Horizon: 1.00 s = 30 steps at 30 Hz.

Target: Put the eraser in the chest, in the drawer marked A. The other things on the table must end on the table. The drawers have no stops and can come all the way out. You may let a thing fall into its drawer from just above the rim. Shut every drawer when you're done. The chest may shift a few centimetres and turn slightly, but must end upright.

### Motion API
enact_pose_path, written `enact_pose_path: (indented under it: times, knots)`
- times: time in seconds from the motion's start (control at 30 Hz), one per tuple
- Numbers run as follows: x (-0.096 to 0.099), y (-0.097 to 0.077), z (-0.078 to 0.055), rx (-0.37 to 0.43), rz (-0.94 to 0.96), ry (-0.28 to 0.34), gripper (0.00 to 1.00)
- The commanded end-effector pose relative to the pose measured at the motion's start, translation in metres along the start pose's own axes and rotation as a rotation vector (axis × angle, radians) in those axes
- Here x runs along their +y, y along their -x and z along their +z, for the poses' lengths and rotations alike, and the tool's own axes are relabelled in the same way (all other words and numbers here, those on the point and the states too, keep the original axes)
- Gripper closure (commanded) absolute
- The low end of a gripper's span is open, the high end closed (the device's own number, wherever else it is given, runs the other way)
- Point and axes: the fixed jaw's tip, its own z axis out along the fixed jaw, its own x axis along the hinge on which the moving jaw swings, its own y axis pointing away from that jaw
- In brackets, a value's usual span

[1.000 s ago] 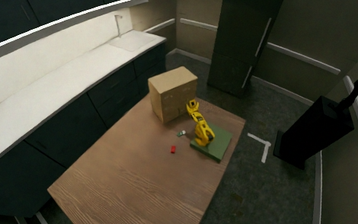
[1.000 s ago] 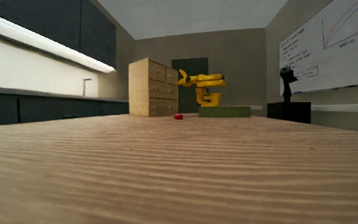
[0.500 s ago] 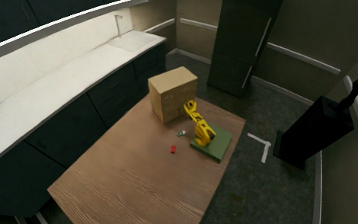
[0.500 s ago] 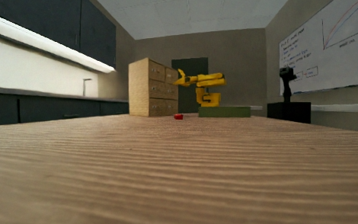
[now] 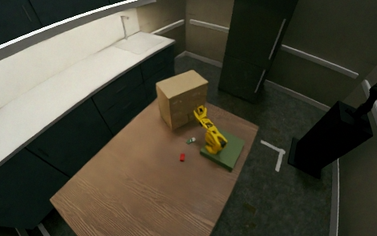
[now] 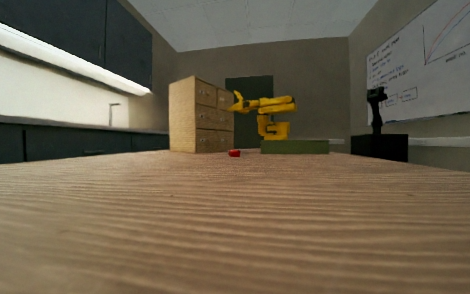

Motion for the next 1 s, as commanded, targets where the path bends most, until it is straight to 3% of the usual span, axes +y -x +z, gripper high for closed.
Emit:
enact_pose_path:
  times: [0.0, 0.43, 0.5, 0.97]
  knots:
    - [0.0, -0.001, 0.001, 0.046, 0.0, 0.0, 0.5]
    - [0.0, -0.013, -0.001, 0.357, -0.007, 0.004, 0.5]
    - [0.0, -0.013, -0.001, 0.357, -0.007, 0.004, 0.5]
    - [-0.001, -0.024, -0.013, 0.691, -0.013, 0.011, 0.5]
